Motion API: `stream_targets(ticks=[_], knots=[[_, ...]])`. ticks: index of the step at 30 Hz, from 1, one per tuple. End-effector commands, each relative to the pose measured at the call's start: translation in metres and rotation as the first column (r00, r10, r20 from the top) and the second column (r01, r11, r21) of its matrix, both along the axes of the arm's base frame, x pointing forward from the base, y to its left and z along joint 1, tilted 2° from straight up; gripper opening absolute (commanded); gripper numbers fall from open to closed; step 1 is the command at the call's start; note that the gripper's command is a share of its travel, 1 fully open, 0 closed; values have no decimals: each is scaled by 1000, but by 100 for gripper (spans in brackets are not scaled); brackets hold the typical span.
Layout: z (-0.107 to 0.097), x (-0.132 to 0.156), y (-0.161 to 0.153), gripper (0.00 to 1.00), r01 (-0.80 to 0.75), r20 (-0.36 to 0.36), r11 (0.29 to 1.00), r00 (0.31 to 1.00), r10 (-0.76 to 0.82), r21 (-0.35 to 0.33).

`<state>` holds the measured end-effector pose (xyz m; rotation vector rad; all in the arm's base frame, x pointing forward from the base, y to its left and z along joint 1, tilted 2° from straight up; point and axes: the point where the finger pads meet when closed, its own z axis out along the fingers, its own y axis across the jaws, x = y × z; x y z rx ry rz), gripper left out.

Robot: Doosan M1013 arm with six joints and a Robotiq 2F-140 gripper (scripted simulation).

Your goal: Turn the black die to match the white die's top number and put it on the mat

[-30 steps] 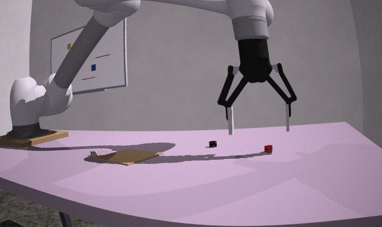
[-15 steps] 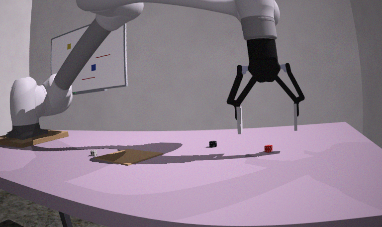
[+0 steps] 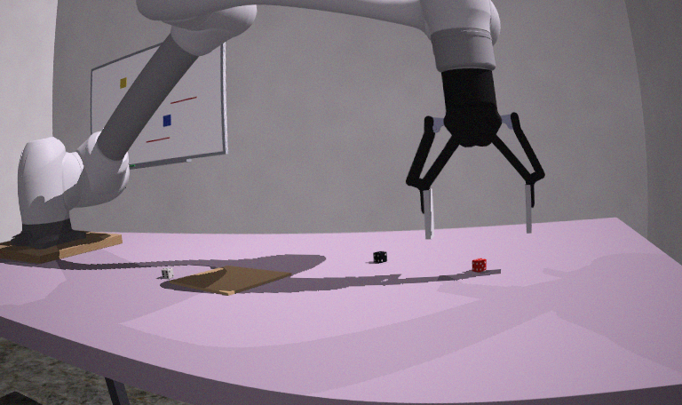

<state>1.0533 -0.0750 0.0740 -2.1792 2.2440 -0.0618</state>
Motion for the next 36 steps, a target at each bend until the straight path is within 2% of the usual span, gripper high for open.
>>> stream_targets(ticks=[1, 36], knots=[[0, 0, 0, 100, 0, 0, 1000, 1000, 0, 0], [0, -4, 2, 100, 0, 0, 1000, 1000, 0, 0]])
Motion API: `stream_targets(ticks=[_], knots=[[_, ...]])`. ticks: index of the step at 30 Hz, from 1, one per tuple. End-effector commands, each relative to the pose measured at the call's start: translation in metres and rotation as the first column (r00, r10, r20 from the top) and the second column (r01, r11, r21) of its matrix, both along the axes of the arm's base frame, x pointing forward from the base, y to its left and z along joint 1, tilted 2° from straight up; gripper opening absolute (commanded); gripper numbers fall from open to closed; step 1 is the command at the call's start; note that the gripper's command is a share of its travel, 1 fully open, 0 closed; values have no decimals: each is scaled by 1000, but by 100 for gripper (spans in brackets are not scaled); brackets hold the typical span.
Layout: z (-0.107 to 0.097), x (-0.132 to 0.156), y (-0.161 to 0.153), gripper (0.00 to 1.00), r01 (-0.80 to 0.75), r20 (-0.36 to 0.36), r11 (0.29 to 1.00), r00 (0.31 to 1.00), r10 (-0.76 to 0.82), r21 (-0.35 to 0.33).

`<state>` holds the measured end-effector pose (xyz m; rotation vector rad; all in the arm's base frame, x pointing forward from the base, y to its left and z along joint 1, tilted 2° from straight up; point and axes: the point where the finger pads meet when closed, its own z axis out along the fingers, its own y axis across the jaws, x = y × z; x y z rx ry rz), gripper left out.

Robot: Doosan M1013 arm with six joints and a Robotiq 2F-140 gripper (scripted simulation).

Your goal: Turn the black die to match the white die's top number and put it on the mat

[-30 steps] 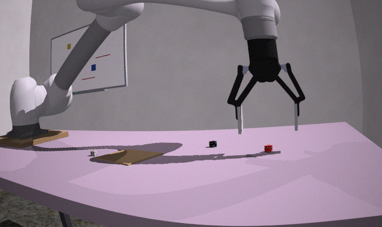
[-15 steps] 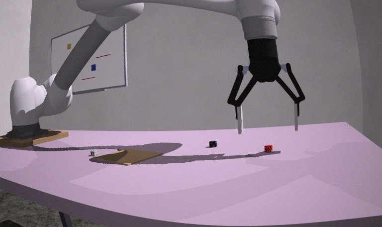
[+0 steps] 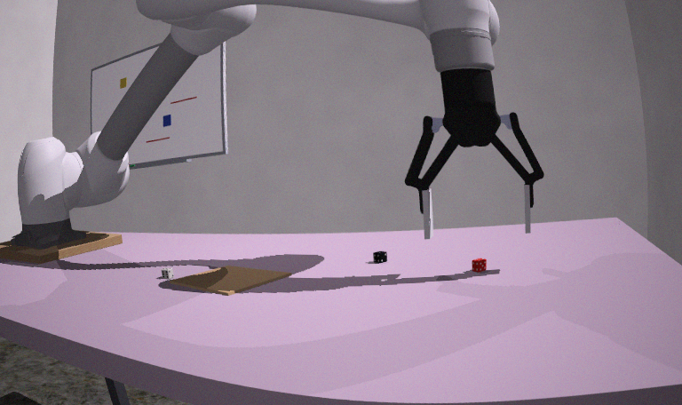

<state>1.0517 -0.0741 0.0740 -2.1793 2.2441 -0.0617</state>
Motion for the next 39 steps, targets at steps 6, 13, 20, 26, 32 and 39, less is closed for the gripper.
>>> stream_targets(ticks=[6, 13, 20, 26, 32, 39], knots=[[-1, -22, 12, 100, 0, 0, 1000, 1000, 0, 0], [-2, -53, 29, 100, 0, 0, 1000, 1000, 0, 0], [-5, -109, 61, 100, 0, 0, 1000, 1000, 0, 0], [-6, -138, 77, 100, 0, 0, 1000, 1000, 0, 0], [-7, -163, 91, 100, 0, 0, 1000, 1000, 0, 0], [-8, -167, 93, 100, 0, 0, 1000, 1000, 0, 0]])
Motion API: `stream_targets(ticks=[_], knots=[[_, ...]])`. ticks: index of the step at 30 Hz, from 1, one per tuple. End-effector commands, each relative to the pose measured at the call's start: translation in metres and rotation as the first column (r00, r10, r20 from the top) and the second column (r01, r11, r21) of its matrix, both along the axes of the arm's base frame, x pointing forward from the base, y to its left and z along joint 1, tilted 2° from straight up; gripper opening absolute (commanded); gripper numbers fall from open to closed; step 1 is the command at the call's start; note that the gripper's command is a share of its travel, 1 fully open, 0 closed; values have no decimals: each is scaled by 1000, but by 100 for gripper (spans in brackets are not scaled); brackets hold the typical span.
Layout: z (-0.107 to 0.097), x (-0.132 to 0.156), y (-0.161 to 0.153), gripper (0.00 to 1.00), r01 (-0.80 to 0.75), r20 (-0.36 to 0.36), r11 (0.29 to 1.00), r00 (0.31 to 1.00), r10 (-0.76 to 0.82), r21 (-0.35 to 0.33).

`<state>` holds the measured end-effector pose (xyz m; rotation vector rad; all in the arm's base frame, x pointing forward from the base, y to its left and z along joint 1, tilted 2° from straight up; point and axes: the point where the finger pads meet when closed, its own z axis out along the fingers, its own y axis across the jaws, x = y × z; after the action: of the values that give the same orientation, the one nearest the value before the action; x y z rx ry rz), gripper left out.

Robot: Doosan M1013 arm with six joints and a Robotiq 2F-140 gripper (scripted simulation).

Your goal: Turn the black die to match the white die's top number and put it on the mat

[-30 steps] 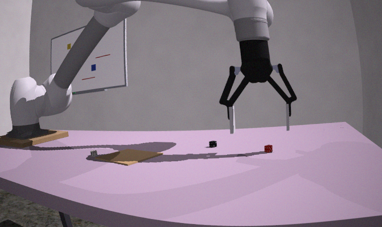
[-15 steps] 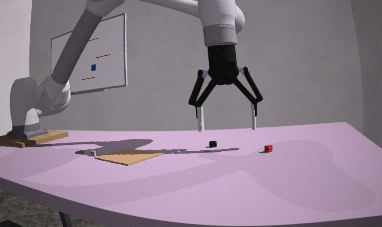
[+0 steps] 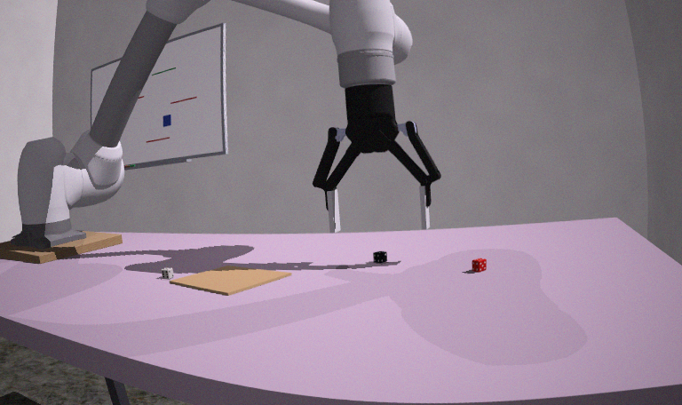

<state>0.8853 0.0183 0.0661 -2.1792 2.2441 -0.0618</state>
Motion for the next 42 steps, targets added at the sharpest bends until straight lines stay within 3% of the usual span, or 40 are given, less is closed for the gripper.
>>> stream_targets(ticks=[1, 42], knots=[[0, 0, 0, 100, 0, 0, 1000, 1000, 0, 0], [7, 0, 0, 100, 0, 0, 1000, 1000, 0, 0]])
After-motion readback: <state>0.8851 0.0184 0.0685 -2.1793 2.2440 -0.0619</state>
